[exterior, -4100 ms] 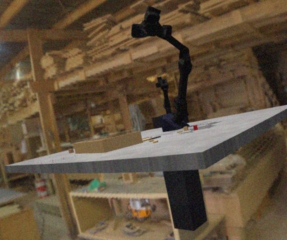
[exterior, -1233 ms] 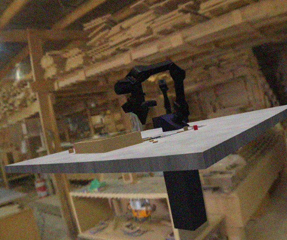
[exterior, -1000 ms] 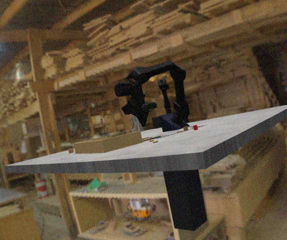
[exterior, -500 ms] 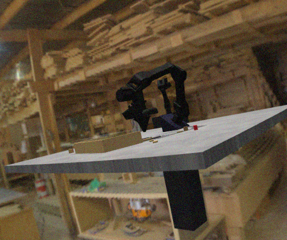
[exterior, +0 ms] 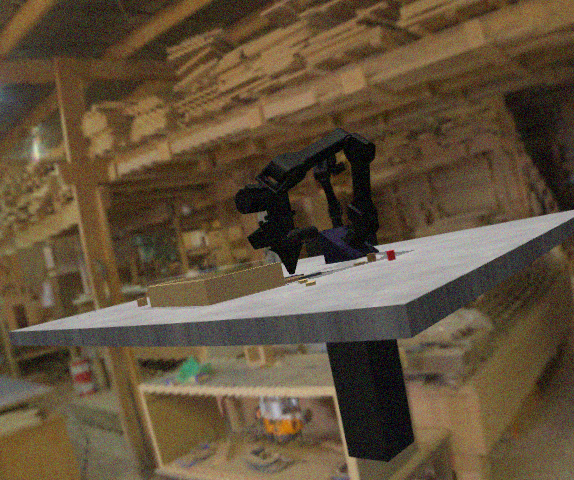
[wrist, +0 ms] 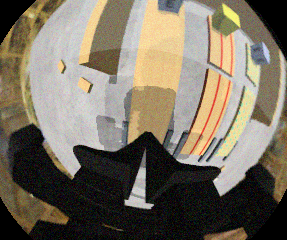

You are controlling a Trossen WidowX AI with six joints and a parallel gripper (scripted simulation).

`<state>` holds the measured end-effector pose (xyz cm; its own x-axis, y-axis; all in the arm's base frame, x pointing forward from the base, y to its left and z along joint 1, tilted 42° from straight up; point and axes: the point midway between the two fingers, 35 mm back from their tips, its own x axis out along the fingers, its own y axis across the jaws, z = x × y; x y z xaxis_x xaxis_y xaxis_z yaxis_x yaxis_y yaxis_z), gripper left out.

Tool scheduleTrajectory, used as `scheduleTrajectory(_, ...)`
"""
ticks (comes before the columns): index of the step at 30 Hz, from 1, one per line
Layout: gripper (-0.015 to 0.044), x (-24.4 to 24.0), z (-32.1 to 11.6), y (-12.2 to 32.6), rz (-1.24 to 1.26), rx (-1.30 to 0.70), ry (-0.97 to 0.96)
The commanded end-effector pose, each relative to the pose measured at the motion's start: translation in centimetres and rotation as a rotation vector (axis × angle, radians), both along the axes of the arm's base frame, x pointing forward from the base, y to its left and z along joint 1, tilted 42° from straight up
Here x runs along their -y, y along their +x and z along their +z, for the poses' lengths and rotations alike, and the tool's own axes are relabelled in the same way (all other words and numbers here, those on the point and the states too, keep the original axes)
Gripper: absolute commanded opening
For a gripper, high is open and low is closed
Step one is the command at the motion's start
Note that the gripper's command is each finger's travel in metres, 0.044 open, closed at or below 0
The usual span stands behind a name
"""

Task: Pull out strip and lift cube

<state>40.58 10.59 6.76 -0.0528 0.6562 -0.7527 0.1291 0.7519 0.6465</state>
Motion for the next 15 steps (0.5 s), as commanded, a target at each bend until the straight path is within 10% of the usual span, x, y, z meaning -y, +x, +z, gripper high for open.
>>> scheduleTrajectory(1, 0.0, -0.52, -0.44, -0.13, -0.002, -0.003, 0.004)
scheduleTrajectory(15, 0.0, -0.69, -0.6, -0.16, -0.002, -0.003, 0.004)
